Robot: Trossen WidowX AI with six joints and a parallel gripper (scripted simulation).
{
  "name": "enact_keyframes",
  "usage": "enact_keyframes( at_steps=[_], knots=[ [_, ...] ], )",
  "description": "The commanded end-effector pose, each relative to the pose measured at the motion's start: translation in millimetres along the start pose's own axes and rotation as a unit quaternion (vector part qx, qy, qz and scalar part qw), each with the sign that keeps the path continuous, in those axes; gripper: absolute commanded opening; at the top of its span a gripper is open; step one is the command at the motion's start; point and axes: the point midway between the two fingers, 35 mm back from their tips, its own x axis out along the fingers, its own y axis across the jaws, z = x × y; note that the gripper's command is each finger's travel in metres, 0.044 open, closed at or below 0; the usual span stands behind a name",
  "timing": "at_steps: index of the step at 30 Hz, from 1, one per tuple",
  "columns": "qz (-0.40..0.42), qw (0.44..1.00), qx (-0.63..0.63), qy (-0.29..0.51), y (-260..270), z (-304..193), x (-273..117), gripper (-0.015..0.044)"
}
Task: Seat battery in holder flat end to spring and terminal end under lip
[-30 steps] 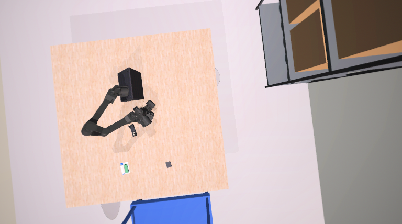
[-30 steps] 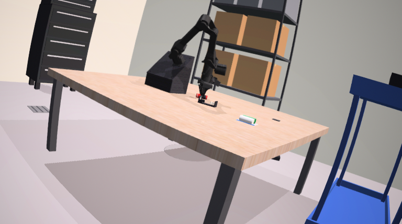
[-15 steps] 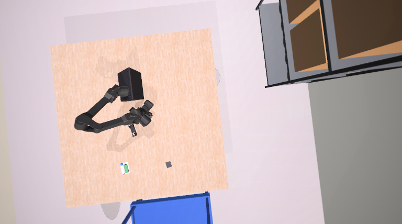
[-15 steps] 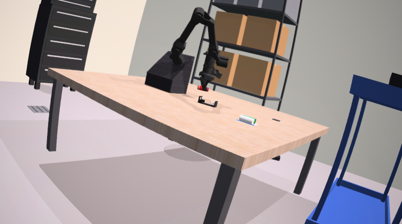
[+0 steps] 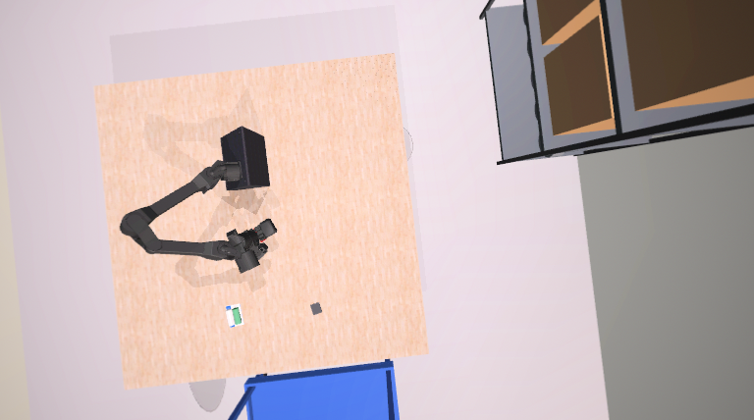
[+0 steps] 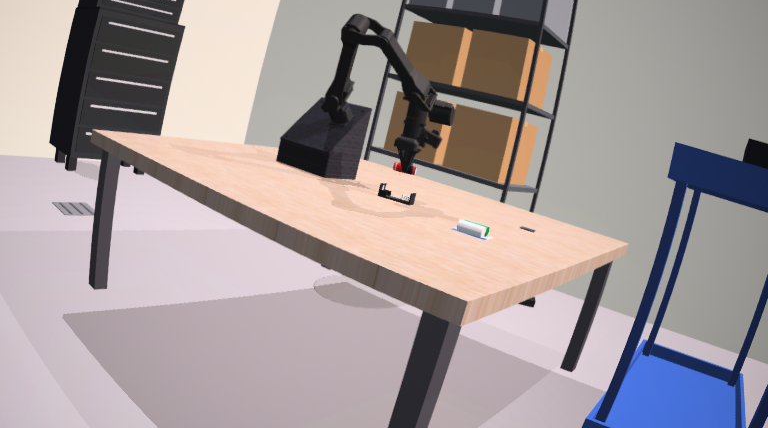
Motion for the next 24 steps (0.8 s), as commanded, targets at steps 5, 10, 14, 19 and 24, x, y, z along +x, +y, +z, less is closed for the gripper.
enact_keyframes(
  at_steps=[5, 10, 14, 19, 24],
  knots=[
    [-0.002, 0.995, 0.097, 0.002, -79.3, 7.7, -9.5, 0.0084],
    [-0.001, 0.994, 0.109, 0.004, -90.5, 5.5, -10.2, 0.0084],
    [0.001, 0.994, 0.11, 0.024, -90.5, 4.6, -4.3, 0.0084],
    [0.006, 0.992, 0.112, 0.062, -90.5, 2.5, 7.8, 0.0084],
    [0.01, 0.988, 0.113, 0.101, -90.1, 0.0, 19.9, 0.0084]
  ],
)
